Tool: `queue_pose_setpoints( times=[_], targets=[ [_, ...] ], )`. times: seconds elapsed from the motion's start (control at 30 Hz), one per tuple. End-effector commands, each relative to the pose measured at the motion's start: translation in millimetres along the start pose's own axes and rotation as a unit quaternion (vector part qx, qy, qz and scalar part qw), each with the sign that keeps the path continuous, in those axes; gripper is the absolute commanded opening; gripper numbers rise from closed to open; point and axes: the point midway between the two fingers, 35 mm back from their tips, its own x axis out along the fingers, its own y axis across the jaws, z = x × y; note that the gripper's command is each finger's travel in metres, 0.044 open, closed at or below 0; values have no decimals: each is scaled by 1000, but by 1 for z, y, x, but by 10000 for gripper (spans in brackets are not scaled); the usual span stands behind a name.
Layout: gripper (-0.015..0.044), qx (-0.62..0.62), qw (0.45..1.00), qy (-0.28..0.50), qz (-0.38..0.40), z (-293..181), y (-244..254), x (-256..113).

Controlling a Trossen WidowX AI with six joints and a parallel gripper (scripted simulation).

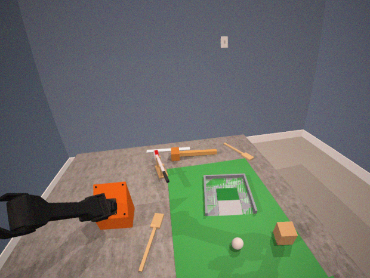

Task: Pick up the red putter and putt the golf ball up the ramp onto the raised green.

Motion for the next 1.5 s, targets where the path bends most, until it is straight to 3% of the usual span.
queue_pose_setpoints(
  times=[0.0,0.33,0.77,1.13,1.47],
  targets=[
    [426,-1,1000,2,3,-1,2,-1],
    [440,-78,981,85,153,-72,83,-83],
    [440,-184,897,167,367,-152,145,-246],
    [440,-263,774,200,540,-198,140,-408],
    [440,-327,624,201,680,-225,84,-556]
  ],
)
